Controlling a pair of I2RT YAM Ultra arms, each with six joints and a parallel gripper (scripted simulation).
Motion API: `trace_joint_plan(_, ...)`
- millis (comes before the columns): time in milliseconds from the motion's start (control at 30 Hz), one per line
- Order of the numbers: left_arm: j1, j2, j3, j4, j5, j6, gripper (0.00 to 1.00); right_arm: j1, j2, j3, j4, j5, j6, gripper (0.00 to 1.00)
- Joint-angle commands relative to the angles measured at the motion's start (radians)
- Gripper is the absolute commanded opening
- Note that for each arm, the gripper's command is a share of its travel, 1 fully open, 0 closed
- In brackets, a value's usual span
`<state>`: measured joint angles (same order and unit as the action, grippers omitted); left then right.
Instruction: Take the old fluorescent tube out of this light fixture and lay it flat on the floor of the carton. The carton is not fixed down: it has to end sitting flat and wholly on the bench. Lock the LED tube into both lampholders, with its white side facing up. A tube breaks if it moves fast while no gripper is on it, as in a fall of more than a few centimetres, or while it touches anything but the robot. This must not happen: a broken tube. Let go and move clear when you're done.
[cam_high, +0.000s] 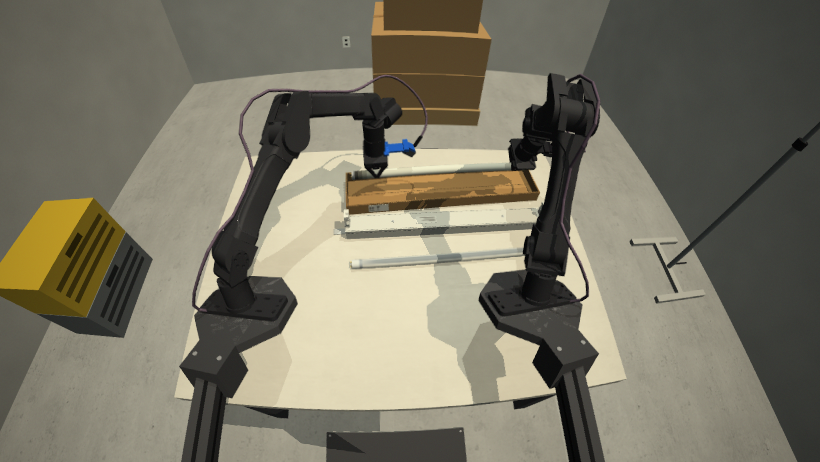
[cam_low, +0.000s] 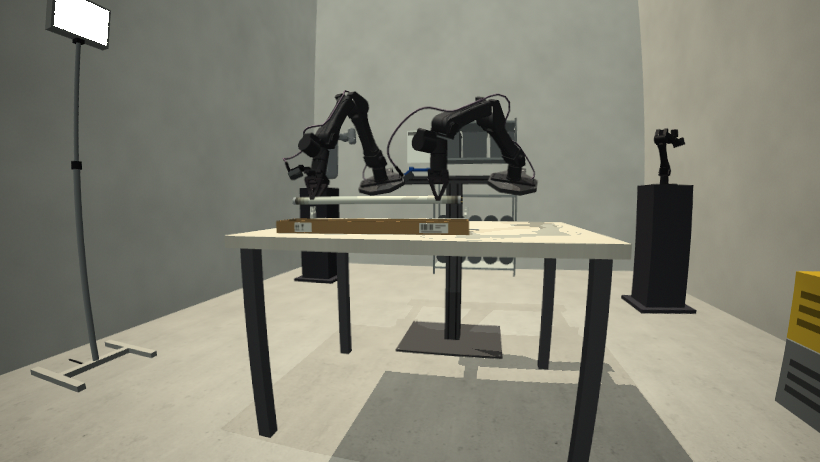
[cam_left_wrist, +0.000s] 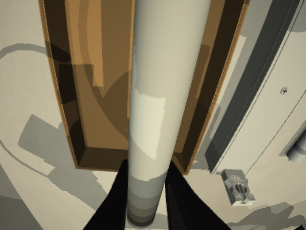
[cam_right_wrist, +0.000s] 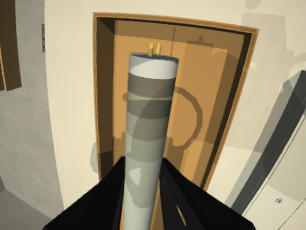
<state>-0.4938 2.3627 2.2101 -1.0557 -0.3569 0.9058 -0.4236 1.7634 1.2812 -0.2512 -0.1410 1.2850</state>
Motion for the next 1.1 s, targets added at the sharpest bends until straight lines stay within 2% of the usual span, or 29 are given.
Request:
trace_joint_plan(0,-0.003,-0.01,0.038,-0.015,0.018,-0.001,0.11,0.005,-0.014,0.031,0.011,0.004,-0.002,0.11)
trace_joint_plan(200,-0.006,0.021,0.08,-0.046,0.02,0.004,0.11,0.012,0.005,0.057,-0.03,0.015,-0.004,0.11)
trace_joint_plan(300,-0.014,-0.028,0.076,-0.03,0.02,-0.005,0.11,-0.009,-0.026,0.061,-0.028,-0.003,-0.009,0.11)
trace_joint_plan(367,-0.013,-0.019,0.079,-0.031,0.018,0.004,0.11,0.009,-0.03,0.057,0.01,0.002,-0.008,0.11)
trace_joint_plan(467,-0.013,0.028,0.088,-0.045,0.017,0.009,0.11,0.012,0.031,0.064,-0.012,0.009,-0.007,0.11)
trace_joint_plan(600,-0.01,0.014,0.095,-0.044,0.018,0.008,0.11,0.013,0.003,0.067,-0.012,0.002,-0.007,0.11)
trace_joint_plan(667,0.019,0.04,0.113,-0.06,0.019,0.017,0.11,0.019,0.039,0.08,-0.037,0.011,-0.002,0.11)
trace_joint_plan(767,-0.004,0.053,0.142,-0.075,0.019,0.007,0.11,0.017,0.021,0.094,-0.045,0.016,-0.004,0.11)
trace_joint_plan(900,-0.007,0.004,0.144,-0.063,0.02,0.017,0.11,0.011,-0.005,0.094,-0.007,-0.007,0.0,0.11)
trace_joint_plan(1067,0.001,0.059,0.156,-0.08,0.019,0.013,0.11,0.018,0.035,0.101,-0.046,0.006,0.004,0.11)
